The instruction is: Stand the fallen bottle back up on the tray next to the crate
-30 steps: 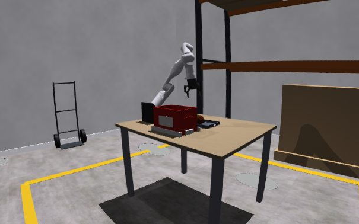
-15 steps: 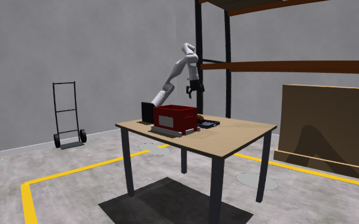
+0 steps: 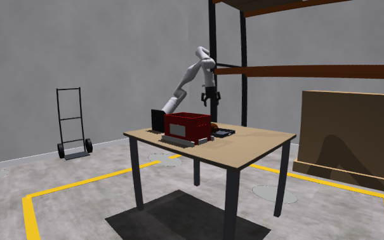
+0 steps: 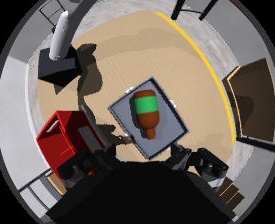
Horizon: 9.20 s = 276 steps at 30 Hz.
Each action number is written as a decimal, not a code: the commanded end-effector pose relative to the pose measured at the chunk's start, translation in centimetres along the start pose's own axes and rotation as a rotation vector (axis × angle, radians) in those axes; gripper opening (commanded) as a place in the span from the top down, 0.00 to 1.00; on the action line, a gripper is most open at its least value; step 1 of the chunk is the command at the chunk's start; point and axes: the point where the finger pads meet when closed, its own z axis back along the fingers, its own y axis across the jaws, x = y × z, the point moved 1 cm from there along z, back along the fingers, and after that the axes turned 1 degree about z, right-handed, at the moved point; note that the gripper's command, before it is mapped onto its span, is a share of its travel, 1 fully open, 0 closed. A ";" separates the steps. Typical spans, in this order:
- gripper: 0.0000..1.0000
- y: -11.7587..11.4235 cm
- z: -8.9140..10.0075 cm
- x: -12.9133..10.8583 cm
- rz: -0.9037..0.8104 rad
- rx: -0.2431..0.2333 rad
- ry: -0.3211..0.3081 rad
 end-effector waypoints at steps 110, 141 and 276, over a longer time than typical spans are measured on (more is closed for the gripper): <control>0.36 3.4 -2.3 0.8 0.145 -0.065 0.017; 0.36 3.4 -2.5 0.8 0.145 -0.066 0.025; 0.36 2.5 -13.9 0.5 0.144 -0.067 0.035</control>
